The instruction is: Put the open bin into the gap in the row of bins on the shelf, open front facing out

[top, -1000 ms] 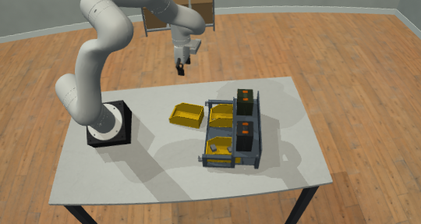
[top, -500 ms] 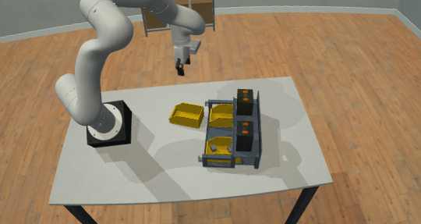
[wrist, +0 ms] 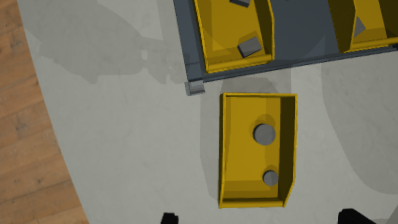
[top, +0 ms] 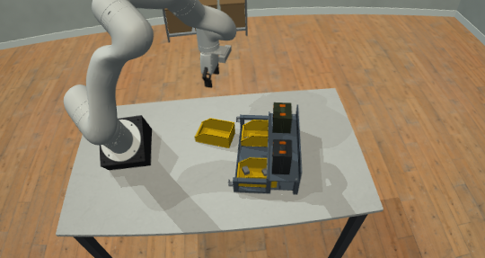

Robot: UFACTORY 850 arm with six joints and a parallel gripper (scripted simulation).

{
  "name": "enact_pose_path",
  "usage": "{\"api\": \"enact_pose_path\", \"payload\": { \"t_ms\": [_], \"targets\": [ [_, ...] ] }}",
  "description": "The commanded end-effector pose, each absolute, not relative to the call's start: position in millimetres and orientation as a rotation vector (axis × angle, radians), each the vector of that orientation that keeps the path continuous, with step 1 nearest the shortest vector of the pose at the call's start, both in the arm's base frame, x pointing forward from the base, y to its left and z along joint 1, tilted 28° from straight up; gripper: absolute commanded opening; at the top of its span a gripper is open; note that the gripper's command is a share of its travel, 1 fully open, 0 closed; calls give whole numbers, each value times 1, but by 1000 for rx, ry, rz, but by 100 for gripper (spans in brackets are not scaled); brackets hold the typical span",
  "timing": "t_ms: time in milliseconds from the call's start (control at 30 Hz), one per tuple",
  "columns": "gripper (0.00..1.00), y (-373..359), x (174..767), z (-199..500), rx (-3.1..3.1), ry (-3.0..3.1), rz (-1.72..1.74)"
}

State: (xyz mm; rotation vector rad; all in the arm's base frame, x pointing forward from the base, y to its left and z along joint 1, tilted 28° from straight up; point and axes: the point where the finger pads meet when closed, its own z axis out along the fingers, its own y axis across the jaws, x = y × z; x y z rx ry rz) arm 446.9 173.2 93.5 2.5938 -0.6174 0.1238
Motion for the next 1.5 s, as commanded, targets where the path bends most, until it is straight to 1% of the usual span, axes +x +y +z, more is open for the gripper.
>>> {"api": "enact_pose_path", "payload": {
  "t_ms": [0,33,200,600,767,1467],
  "targets": [
    [100,174,448,94,2595,-618,126],
    [100,174,448,94,2595,-618,126],
    [100,148,446,46,2595,-618,126],
    [100,148,446,46,2595,-618,126],
    [100,133,445,18,2595,-618,126],
    [100,138,446,26,2595,-618,126]
  ]
}}
